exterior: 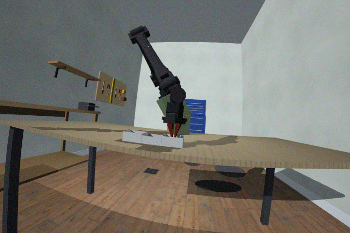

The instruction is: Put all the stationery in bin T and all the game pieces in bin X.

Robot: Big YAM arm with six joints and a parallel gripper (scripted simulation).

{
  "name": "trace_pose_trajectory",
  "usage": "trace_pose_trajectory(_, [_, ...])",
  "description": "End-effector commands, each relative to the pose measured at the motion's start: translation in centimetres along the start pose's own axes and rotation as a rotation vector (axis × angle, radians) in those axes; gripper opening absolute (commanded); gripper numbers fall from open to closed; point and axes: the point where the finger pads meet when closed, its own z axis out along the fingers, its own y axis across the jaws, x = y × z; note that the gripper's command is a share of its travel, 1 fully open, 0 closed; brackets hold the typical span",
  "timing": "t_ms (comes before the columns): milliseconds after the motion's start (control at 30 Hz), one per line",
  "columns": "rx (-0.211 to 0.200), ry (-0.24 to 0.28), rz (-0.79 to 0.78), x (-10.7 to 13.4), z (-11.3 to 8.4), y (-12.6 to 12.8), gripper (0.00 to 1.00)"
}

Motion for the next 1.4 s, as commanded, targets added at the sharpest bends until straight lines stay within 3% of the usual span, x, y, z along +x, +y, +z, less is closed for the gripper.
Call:
trace_pose_trajectory(0, [-0.007,-0.026,0.001,-1.1,-0.7,0.4,0.08])
trace_pose_trajectory(100, [-0.007,-0.026,0.001,-1.2,-0.7,0.4,0.08])
trace_pose_trajectory(200, [-0.012,-0.038,-0.007,-1.4,-2.2,0.8,0.08])
trace_pose_trajectory(933, [-0.011,-0.038,-0.001,-1.3,-4.8,0.7,0.08])
trace_pose_trajectory(1067, [-0.01,-0.033,-0.005,-0.9,-6.4,0.7,0.08])
trace_pose_trajectory(1133, [-0.013,-0.048,0.006,-1.9,-7.3,0.8,0.08])
trace_pose_trajectory(1267, [-0.008,-0.038,0.029,-2.2,-6.7,-0.3,0.08])
trace_pose_trajectory(1367, [0.001,0.007,0.0,0.1,-5.1,0.1,0.08])
